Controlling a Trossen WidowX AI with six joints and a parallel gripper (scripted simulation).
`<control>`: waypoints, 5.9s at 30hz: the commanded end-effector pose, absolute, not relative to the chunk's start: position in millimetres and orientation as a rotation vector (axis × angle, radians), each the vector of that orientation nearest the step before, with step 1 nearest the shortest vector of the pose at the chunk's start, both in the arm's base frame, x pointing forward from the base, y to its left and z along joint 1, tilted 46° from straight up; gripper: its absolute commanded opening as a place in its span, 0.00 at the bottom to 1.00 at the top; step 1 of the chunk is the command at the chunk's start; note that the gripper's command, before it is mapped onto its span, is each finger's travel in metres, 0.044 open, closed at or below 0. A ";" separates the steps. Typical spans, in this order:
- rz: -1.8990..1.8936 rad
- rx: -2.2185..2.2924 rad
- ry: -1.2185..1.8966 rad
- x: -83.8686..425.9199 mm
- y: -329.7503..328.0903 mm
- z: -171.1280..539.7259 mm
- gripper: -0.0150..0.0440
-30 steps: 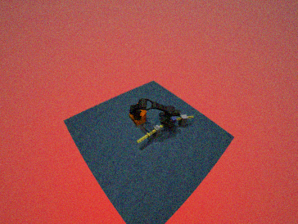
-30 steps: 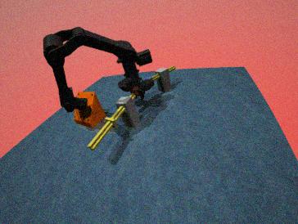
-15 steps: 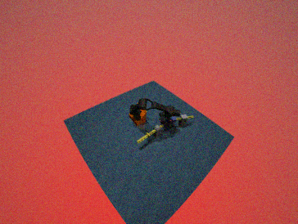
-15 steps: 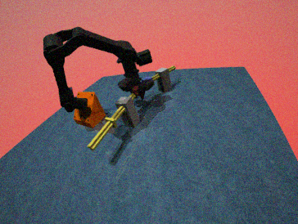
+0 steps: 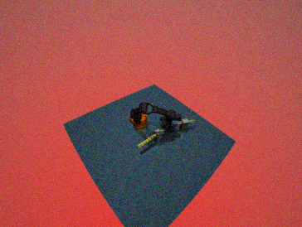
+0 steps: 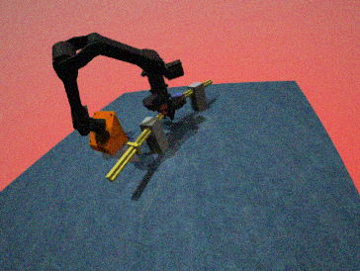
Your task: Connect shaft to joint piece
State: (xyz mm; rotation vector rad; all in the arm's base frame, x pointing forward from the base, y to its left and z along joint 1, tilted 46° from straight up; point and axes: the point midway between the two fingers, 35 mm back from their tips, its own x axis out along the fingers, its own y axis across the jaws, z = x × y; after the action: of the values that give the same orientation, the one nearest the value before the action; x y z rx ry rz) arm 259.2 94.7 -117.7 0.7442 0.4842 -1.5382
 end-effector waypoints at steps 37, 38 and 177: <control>-1.538 0.744 0.484 259.2 94.7 -117.7 0.25; -1.538 0.744 0.484 259.2 94.7 -117.7 0.25; -0.610 -0.606 1.467 266.6 217.7 6.9 1.00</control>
State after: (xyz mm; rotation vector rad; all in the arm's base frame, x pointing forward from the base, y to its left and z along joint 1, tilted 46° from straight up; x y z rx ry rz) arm 267.4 216.4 5.1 -0.5835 1.4479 -0.6319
